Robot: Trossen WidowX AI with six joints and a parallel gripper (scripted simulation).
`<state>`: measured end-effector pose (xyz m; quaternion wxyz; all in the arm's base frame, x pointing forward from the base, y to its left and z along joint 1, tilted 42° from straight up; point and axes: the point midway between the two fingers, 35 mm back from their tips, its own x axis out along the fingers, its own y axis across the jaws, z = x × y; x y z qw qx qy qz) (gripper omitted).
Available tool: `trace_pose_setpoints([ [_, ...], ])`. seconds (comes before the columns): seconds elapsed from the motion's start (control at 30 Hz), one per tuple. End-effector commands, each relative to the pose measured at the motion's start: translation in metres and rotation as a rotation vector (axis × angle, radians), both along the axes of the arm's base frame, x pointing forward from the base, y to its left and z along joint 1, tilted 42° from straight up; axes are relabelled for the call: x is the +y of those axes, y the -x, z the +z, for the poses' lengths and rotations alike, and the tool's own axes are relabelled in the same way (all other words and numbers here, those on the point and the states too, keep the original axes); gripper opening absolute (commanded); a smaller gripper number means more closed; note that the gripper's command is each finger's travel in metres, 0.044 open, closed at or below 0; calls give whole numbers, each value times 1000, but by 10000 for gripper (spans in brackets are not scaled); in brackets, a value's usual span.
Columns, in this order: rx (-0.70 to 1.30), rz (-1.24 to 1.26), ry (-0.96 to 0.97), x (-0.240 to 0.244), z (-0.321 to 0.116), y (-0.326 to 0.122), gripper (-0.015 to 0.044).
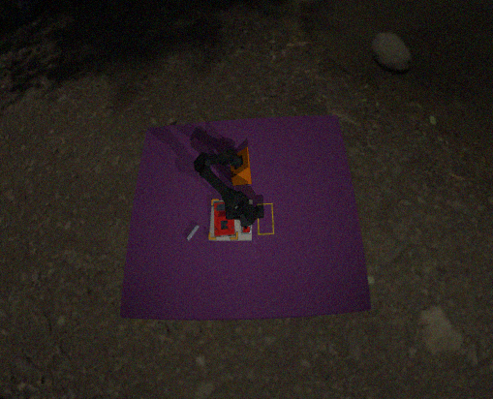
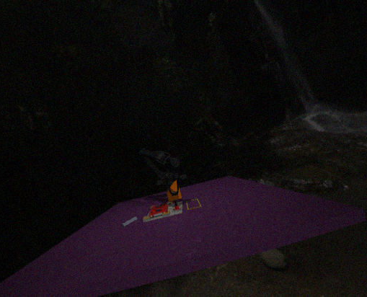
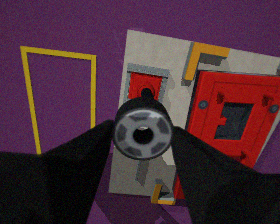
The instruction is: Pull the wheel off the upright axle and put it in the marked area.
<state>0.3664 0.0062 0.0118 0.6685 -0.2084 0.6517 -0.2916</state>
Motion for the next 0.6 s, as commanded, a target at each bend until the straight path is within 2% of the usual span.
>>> trace_pose_setpoints([
  [0.0, 13, 10, -10, 22, -17, 10, 0],
  [0.4, 9, 2, -13, 77, -58, 44, 0],
  [0.57, 8, 1, -11, 83, -63, 49, 0],
])
